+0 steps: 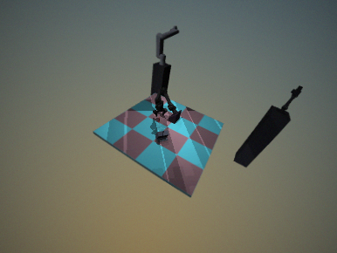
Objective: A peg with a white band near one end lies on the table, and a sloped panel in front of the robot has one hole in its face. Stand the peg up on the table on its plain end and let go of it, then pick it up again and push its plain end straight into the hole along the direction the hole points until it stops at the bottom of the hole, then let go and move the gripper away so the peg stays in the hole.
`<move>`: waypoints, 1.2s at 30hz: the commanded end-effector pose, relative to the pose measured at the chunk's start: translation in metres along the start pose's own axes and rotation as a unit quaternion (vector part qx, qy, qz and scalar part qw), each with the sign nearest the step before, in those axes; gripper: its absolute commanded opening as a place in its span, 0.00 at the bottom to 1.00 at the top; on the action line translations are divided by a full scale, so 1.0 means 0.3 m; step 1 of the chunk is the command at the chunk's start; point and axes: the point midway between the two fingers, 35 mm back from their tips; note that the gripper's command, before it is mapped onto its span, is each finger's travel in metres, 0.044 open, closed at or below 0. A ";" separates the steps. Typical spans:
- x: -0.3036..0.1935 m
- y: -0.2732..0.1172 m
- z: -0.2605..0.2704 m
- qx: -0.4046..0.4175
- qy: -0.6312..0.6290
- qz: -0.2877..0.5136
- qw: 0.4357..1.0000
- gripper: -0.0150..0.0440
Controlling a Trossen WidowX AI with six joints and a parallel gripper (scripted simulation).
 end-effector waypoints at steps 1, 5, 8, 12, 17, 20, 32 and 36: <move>0.001 0.004 -0.001 0.001 0.058 -0.001 0.998 1.00; 0.001 0.006 -0.001 0.001 0.110 -0.001 0.994 1.00; 0.002 0.008 -0.001 0.001 0.148 -0.001 0.989 1.00; 0.002 0.010 -0.001 0.001 0.199 -0.001 0.980 1.00; 0.002 0.013 -0.001 0.001 0.253 -0.001 0.967 1.00; 0.002 0.013 -0.001 0.001 0.255 -0.001 0.967 1.00; -0.003 0.053 0.001 0.000 0.255 0.000 0.967 1.00; -0.005 0.075 0.002 0.000 0.255 0.000 0.967 1.00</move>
Point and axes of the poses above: the point midway between the two fingers, 35 mm back from their tips, its own y axis out along the fingers, its own z axis across the jaws, x = y × z, and after that the axes turned 13 degrees about y, right-handed
